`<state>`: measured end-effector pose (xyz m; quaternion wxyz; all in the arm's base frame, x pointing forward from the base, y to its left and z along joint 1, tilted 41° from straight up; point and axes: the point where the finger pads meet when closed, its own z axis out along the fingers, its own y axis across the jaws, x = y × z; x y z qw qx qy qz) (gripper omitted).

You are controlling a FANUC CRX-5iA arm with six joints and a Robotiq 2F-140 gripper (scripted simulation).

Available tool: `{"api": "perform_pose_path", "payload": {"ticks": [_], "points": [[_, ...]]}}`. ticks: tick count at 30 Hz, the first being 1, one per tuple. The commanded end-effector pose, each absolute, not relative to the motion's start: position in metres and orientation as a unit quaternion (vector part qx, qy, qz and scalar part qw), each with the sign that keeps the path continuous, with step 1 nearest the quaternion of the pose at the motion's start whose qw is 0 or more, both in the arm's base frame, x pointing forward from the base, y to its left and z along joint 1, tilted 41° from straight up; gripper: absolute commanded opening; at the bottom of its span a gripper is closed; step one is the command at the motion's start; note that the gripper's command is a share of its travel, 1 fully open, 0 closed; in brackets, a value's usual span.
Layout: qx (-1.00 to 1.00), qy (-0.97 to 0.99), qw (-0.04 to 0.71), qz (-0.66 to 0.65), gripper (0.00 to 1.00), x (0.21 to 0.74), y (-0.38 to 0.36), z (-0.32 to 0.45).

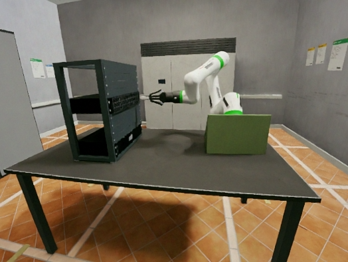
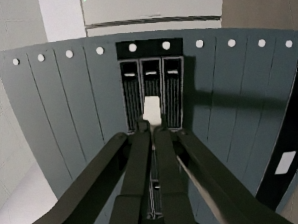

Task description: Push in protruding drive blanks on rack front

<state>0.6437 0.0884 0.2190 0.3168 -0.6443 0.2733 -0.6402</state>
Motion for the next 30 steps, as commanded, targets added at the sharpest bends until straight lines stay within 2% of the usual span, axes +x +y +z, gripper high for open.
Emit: {"api": "perform_pose_path", "payload": {"ticks": [1,30], "points": [[-0.644,0.273,0.317,-0.640,0.10,0.645,0.089,0.220],[-0.644,0.273,0.317,-0.640,0.10,0.662,0.090,0.220]]}}
